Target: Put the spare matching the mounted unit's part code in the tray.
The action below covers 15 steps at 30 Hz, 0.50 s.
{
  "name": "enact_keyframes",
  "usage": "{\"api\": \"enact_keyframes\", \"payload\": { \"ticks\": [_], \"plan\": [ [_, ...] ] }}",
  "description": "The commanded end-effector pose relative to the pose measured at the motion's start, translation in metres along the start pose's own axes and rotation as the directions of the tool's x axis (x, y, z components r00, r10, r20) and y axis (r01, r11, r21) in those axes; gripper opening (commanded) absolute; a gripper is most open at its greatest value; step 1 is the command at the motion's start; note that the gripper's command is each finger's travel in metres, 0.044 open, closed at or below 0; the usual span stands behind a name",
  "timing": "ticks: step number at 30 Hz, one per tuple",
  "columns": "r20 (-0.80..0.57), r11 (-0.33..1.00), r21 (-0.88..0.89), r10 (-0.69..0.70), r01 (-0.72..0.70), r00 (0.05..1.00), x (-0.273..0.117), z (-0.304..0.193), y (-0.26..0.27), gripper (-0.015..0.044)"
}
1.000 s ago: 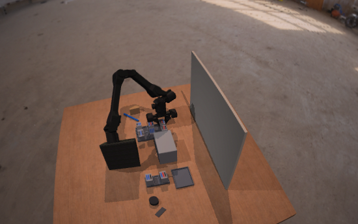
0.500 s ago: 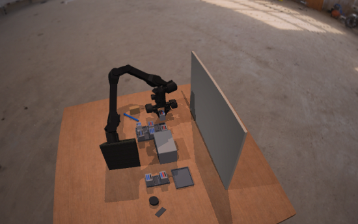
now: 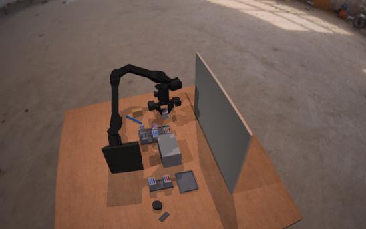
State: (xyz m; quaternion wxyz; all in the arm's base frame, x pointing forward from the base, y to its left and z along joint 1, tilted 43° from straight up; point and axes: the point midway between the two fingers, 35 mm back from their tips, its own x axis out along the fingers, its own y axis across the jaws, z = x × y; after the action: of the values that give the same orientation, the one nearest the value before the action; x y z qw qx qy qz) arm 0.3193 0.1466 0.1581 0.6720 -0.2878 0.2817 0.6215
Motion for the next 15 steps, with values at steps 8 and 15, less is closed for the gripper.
{"api": "enact_keyframes", "payload": {
  "ticks": [8, 15],
  "plan": [
    [0.010, 1.000, -0.005, -0.016, 0.016, 1.000, -0.036, -0.001, 0.001, 0.0000],
    [-0.014, 1.000, 0.006, -0.029, 0.029, 0.999, -0.038, -0.038, -0.022, 0.0000]
  ]
}}
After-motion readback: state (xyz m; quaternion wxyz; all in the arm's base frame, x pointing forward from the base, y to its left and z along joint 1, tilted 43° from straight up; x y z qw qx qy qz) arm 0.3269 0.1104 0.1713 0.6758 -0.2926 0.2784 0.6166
